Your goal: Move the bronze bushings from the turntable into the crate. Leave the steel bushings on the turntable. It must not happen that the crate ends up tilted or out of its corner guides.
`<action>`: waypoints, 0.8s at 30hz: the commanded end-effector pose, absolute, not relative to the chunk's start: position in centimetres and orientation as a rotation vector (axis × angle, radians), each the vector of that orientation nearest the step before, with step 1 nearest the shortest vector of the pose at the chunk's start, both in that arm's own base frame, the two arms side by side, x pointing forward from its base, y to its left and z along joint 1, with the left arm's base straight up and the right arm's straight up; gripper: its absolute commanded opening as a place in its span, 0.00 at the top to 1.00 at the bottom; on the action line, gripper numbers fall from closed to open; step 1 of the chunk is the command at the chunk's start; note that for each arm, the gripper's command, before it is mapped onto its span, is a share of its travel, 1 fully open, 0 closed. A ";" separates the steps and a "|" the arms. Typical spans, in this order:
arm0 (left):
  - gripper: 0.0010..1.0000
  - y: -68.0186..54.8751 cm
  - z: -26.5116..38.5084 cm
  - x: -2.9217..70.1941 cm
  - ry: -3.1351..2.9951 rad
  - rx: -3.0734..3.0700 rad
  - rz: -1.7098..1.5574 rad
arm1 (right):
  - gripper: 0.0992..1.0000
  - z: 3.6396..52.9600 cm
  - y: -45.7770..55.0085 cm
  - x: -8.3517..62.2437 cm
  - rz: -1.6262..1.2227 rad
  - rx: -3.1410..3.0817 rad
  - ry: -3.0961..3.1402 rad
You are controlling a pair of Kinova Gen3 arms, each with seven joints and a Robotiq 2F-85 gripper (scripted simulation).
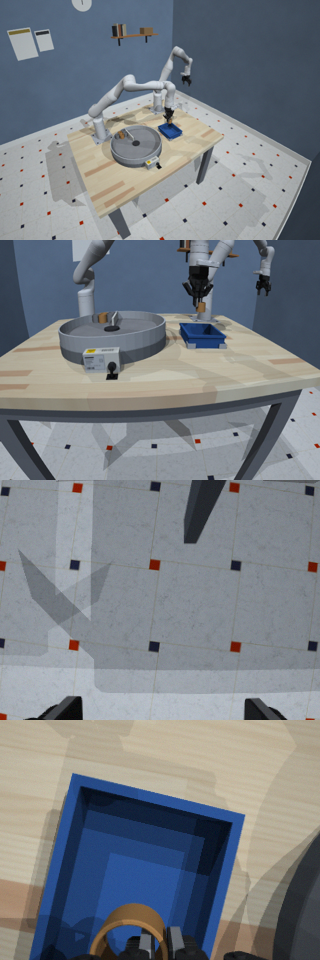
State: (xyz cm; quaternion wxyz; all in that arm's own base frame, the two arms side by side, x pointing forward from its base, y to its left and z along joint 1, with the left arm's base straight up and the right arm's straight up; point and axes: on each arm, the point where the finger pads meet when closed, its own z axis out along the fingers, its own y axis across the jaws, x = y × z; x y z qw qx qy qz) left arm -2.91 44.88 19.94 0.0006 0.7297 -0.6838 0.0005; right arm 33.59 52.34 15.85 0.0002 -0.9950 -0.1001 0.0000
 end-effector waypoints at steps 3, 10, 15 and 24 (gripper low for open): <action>0.00 44.9 20.0 -2.9 -2.148 2.292 0.000 | 1.00 16.0 52.7 33.7 -0.002 -3.124 -0.314; 0.00 44.9 20.0 -2.9 -2.148 2.292 0.000 | 1.00 16.0 53.0 33.8 -0.002 -3.124 -0.314; 0.00 44.9 20.0 -2.9 -2.148 2.292 0.000 | 1.00 16.0 53.1 33.8 -0.002 -3.124 -0.314; 0.00 44.9 20.0 -2.9 -2.148 2.292 0.000 | 1.00 16.0 53.1 33.8 -0.002 -3.124 -0.314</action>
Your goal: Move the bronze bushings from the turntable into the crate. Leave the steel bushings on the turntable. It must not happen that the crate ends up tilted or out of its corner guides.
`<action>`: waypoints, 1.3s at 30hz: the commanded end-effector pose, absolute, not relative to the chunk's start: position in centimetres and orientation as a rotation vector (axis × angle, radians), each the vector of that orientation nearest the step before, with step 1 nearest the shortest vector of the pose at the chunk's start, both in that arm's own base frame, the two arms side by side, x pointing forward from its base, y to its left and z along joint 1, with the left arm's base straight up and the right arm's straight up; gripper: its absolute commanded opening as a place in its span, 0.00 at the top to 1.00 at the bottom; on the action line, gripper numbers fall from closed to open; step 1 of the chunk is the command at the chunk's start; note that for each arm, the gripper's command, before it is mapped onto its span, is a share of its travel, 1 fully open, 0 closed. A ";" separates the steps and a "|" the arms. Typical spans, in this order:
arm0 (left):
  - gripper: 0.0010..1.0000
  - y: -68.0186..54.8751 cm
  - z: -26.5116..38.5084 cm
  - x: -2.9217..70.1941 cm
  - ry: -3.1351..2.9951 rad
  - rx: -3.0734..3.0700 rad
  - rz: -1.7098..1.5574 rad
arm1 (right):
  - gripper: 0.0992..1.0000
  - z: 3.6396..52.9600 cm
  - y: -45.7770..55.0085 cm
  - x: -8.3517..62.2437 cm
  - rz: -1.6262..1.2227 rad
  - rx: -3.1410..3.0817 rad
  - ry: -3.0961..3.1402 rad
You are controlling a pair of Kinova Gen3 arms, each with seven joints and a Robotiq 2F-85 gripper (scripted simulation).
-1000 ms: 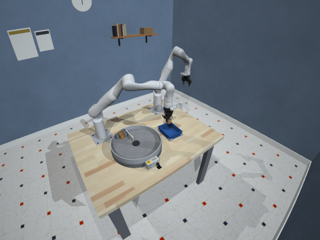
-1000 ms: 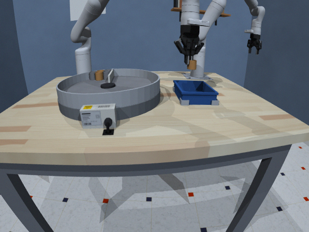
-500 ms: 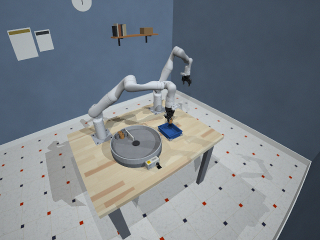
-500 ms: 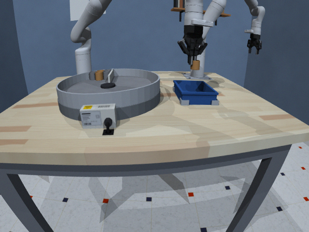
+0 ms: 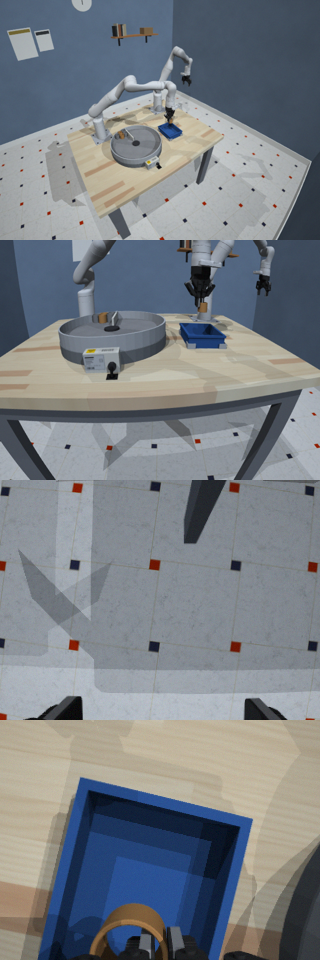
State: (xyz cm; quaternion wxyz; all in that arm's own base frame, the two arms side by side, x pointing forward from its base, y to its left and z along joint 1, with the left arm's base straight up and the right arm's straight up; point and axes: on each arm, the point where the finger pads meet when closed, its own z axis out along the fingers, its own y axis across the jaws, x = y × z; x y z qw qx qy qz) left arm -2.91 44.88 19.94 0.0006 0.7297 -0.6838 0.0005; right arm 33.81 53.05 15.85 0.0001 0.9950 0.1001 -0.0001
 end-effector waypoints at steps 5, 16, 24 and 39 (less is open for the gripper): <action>0.00 44.9 20.0 -2.9 -2.148 2.292 0.000 | 1.00 16.0 53.1 33.8 0.002 3.128 0.315; 0.00 44.9 20.0 -2.9 -2.148 2.292 0.000 | 1.00 16.0 53.1 33.8 0.002 3.128 0.315; 0.00 44.9 20.0 -2.9 -2.148 2.292 0.000 | 1.00 16.0 53.1 33.8 0.002 3.128 0.315; 0.00 44.9 20.0 -2.9 -2.148 2.292 0.000 | 1.00 14.2 53.1 33.8 0.002 3.128 0.315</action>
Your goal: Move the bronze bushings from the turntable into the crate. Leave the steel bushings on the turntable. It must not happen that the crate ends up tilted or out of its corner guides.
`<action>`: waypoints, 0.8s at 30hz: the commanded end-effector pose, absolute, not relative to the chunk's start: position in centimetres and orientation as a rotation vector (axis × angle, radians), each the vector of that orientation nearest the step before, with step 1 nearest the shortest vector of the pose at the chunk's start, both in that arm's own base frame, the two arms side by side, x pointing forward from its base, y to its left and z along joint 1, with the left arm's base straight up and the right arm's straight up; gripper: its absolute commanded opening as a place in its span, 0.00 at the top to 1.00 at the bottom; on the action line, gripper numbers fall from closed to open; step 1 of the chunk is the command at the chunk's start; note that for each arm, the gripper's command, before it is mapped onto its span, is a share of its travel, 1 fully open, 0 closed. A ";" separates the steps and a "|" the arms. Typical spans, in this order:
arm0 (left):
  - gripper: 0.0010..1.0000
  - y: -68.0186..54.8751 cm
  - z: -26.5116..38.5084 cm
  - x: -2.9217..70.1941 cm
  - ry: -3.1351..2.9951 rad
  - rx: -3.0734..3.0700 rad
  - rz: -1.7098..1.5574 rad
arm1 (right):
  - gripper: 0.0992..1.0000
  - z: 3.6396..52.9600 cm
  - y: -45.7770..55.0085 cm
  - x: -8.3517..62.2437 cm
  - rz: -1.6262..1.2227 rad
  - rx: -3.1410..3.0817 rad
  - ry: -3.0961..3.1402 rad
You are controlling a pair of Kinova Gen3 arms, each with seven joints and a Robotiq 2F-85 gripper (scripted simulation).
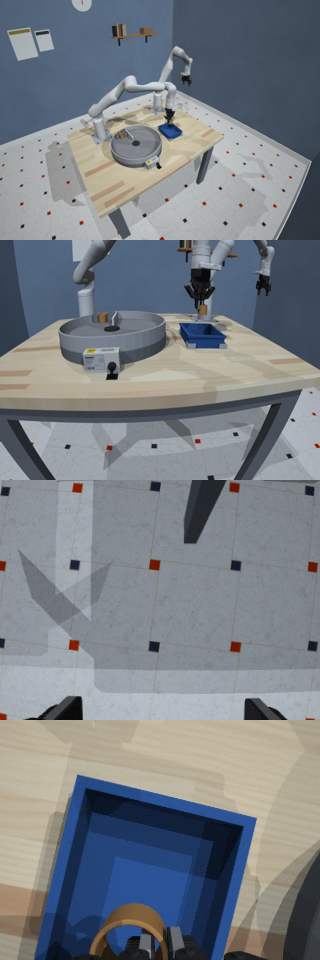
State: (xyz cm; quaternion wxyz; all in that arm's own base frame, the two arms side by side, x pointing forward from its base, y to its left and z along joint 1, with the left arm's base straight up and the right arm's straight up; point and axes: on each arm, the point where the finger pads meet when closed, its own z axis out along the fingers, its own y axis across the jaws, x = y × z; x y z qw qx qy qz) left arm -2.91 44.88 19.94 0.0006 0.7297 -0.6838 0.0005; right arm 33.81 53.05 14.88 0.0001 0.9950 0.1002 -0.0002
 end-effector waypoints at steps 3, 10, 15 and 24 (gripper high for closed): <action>0.00 44.9 20.0 -2.9 -2.148 2.292 0.000 | 1.00 12.5 53.1 33.8 0.002 3.128 0.315; 0.00 44.9 20.0 -2.9 -2.148 2.292 0.000 | 1.00 9.9 53.1 33.8 0.002 3.128 0.315; 0.00 44.9 20.0 -2.9 -2.148 2.292 0.000 | 1.00 9.3 53.1 33.8 0.002 3.128 0.315; 0.00 44.9 20.0 -2.9 -2.148 2.292 0.000 | 1.00 9.3 53.1 33.8 0.002 3.128 0.315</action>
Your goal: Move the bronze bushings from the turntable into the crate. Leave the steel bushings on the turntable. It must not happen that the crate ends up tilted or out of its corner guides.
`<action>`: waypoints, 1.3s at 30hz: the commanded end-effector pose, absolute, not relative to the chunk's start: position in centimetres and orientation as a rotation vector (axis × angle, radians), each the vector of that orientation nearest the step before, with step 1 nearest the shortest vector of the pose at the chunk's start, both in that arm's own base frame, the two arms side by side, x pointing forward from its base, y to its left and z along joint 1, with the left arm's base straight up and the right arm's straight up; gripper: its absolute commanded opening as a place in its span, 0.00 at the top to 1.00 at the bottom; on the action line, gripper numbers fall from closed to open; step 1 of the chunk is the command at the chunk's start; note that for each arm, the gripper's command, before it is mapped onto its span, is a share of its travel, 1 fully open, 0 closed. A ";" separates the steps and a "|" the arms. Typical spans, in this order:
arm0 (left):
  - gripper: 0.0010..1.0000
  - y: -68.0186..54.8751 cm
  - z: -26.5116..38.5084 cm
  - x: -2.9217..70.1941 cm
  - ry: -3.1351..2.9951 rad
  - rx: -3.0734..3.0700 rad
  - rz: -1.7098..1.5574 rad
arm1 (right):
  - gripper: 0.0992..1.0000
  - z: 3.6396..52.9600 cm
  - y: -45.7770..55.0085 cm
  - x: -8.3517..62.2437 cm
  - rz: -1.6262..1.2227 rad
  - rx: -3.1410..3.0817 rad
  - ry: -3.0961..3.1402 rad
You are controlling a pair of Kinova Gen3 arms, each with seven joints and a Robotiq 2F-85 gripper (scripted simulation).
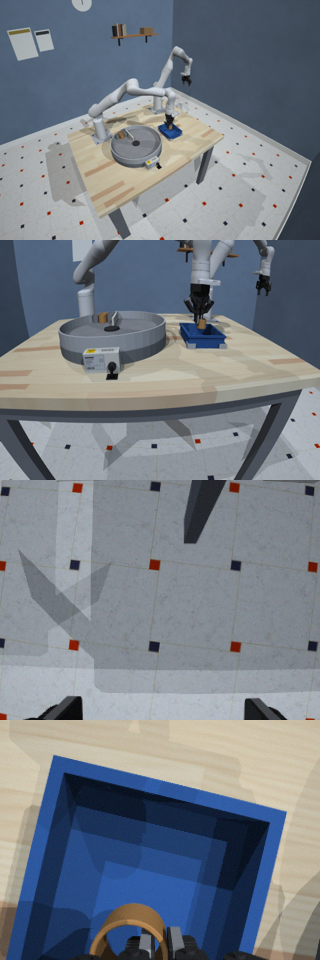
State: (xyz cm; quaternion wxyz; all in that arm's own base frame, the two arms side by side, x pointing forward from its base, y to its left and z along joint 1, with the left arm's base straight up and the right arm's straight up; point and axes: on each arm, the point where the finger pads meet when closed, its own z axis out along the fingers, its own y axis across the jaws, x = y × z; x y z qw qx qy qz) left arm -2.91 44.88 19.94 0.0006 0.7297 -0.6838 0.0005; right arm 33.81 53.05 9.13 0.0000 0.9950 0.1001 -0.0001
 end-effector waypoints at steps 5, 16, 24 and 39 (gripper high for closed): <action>0.00 44.9 20.0 -2.9 -2.148 2.292 0.000 | 1.00 9.3 53.1 33.8 0.002 3.128 0.315; 0.00 44.9 20.0 -2.9 -2.148 2.292 0.000 | 1.00 9.3 53.1 33.8 0.002 3.128 0.315; 0.00 44.9 20.0 -2.9 -2.148 2.292 0.000 | 1.00 9.3 53.1 33.8 0.002 3.128 0.315; 0.00 44.9 20.0 -2.9 -2.148 2.292 0.000 | 1.00 8.7 53.1 33.8 0.002 3.128 0.315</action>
